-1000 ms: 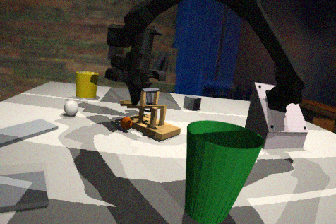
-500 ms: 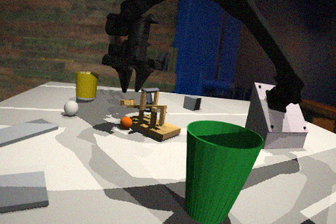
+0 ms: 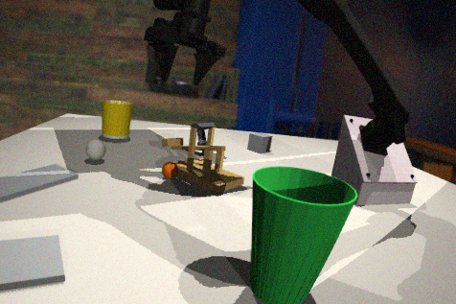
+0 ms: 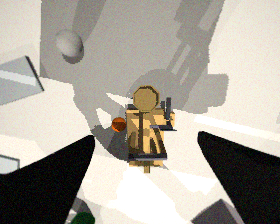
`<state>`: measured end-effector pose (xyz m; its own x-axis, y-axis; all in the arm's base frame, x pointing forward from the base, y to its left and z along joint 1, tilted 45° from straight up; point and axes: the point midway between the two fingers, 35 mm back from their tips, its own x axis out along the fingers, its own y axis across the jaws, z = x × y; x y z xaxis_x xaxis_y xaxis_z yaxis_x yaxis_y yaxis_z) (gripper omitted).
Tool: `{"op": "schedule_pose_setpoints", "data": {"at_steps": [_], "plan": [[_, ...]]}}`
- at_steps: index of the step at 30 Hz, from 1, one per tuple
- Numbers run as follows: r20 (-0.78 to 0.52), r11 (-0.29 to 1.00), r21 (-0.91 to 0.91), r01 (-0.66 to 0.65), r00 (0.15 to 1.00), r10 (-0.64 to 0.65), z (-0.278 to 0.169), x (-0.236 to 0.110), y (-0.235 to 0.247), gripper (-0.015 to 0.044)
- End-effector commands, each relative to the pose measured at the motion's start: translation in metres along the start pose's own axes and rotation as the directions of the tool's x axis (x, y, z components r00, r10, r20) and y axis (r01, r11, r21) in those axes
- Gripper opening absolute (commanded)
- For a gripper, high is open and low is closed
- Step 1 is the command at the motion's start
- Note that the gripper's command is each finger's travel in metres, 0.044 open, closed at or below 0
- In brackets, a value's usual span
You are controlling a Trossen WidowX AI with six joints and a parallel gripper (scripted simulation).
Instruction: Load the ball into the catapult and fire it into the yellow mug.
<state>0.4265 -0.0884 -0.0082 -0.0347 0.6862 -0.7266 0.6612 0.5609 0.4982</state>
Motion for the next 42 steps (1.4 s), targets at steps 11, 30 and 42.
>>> {"op": "schedule_pose_setpoints", "data": {"at_steps": [11, 30, 42], "plan": [[-0.033, 0.912, -0.411, 0.001, 0.999, -0.016, -0.017, 0.016, 0.006, 0.0440], [-0.026, 0.500, -0.866, -0.012, 0.999, -0.021, -0.037, 0.019, 0.007, 0.0440], [-0.029, 0.160, -0.987, -0.025, 0.999, -0.021, -0.050, 0.022, 0.007, 0.0440]]}}
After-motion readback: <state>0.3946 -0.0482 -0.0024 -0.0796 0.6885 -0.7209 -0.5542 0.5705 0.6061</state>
